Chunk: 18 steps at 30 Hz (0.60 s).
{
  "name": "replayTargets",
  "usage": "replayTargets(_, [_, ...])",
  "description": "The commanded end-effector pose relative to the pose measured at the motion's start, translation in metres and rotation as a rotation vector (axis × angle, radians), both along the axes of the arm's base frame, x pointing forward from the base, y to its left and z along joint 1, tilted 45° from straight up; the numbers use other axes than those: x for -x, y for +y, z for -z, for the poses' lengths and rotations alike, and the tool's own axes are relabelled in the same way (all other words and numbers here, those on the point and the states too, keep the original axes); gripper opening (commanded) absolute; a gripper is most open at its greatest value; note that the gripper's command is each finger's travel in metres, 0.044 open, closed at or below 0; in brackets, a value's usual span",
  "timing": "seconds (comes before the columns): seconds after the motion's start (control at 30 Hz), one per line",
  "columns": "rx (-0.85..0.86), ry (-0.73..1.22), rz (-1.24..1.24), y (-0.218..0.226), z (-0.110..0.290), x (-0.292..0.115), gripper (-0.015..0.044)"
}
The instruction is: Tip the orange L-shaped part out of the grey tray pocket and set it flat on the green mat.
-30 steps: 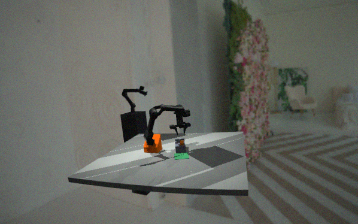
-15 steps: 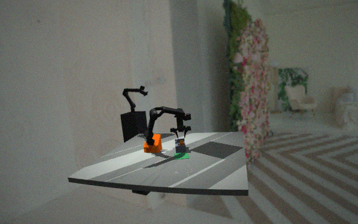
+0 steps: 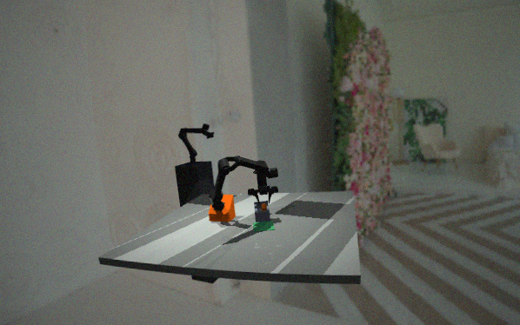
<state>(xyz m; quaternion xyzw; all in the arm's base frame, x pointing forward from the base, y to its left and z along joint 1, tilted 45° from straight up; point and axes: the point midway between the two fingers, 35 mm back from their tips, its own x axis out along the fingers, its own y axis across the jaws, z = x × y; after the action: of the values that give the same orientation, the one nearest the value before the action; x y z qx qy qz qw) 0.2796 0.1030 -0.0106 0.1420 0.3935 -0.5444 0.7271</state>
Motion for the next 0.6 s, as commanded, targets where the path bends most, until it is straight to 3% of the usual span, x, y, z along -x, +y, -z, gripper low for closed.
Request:
replayTargets(0.0, [0.008, 0.009, -0.002, -0.006, 0.005, 0.001, 0.028])
replayTargets(0.5, [0.01, 0.008, -0.001, -0.021, 0.019, 0.0, 0.028])
replayTargets(0.57, [0.003, 0.001, 0.002, -0.018, 0.017, -0.001, 0.0228])
